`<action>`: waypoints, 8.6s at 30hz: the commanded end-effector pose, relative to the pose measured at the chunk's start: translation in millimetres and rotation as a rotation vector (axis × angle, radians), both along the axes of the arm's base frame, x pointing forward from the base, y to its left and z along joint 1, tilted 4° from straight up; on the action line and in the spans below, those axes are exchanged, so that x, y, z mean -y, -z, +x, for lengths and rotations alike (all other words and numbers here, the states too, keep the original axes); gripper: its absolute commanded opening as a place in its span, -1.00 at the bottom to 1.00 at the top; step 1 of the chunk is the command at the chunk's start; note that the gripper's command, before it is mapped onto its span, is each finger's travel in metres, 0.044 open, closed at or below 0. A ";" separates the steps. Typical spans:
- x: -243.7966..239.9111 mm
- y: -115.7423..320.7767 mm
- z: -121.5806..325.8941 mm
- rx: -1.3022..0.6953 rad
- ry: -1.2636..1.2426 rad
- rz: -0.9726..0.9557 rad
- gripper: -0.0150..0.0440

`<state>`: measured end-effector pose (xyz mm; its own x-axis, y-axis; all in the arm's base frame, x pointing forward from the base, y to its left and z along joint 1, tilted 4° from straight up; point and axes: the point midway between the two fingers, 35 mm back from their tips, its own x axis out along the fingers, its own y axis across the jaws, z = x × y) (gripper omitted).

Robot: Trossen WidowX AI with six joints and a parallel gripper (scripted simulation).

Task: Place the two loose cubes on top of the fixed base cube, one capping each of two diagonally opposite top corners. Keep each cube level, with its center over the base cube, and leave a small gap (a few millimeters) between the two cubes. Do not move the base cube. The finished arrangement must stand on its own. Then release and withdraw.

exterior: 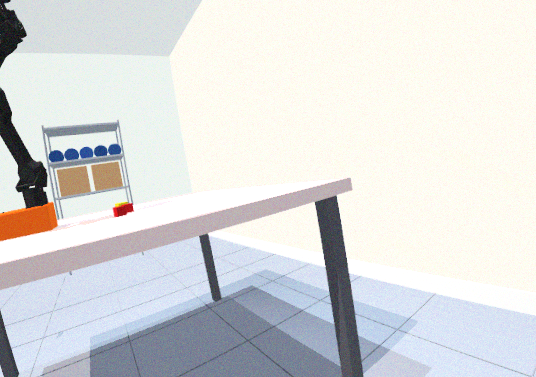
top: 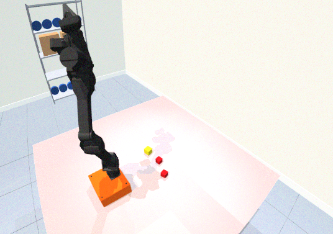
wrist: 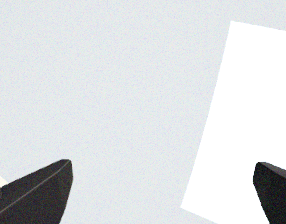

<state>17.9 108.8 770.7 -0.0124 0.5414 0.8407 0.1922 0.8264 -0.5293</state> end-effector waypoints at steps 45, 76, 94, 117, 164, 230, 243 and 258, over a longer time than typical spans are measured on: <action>-23.7 459.8 397.4 -2.342 0.074 0.563 0.41; 138.8 702.9 288.1 -2.363 0.786 2.503 0.41; 143.5 780.2 286.1 -2.363 0.787 2.503 0.41; 145.5 812.5 285.2 -2.363 0.788 2.503 0.41; 138.8 703.5 288.7 -2.363 0.786 2.503 -0.14; 47.2 745.9 269.9 -2.599 0.834 -1.164 -0.14; 47.0 746.5 269.8 -2.594 0.833 -1.172 -0.14; 49.2 771.8 269.2 -2.587 0.831 -1.184 -0.14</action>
<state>287.0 59.4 2.1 -0.0200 -0.0553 -0.9983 -0.8564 0.5162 -0.0115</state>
